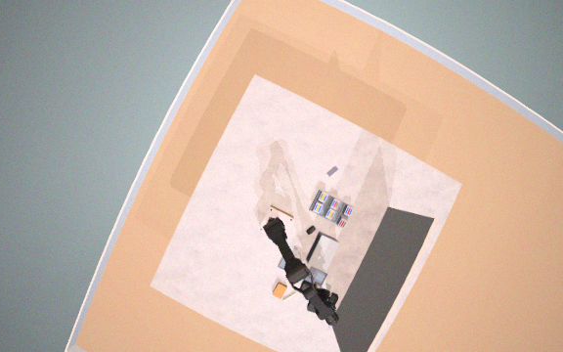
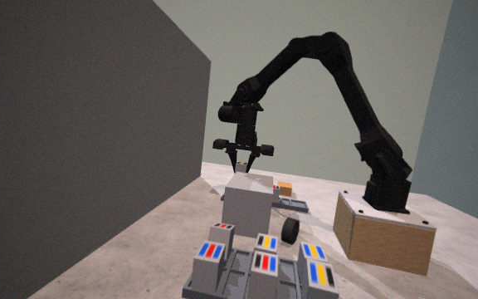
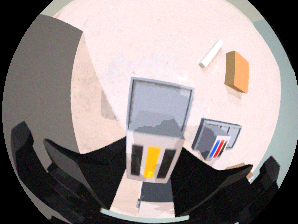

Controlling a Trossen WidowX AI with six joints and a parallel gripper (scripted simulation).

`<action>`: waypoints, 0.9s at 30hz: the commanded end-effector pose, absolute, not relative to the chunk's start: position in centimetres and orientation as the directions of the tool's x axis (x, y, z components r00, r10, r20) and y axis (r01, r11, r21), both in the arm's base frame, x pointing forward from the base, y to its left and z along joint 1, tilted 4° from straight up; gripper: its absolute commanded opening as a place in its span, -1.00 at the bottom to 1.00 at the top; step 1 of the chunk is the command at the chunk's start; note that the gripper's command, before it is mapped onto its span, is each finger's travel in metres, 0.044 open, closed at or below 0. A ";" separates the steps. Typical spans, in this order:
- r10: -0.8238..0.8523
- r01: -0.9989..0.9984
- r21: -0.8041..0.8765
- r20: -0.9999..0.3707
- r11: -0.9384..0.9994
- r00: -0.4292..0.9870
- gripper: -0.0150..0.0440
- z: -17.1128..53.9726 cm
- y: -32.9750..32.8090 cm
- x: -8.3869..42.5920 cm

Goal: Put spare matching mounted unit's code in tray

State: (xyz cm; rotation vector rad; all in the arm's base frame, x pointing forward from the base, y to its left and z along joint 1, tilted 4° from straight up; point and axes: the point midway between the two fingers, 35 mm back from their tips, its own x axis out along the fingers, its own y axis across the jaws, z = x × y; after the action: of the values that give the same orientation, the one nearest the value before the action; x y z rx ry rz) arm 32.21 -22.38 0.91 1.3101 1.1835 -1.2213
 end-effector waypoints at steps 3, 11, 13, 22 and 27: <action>0.047 0.996 0.028 -0.998 -0.081 0.032 -0.49 0.1 -22.2 32.2; 0.047 0.996 0.028 -0.998 -0.081 0.032 -0.49 -0.7 -22.1 32.1; 0.047 0.996 0.028 -0.998 -0.081 0.032 -0.49 -0.9 -22.1 32.1; 0.047 0.996 0.027 -0.998 -0.081 0.031 -0.49 -1.9 -22.0 32.0; 0.047 0.996 0.027 -0.998 -0.081 0.031 -0.49 -2.4 -21.9 32.0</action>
State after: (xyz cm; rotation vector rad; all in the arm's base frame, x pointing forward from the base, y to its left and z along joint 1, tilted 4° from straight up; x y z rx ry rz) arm 32.02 -22.02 -1.95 1.3101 1.1839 -1.2214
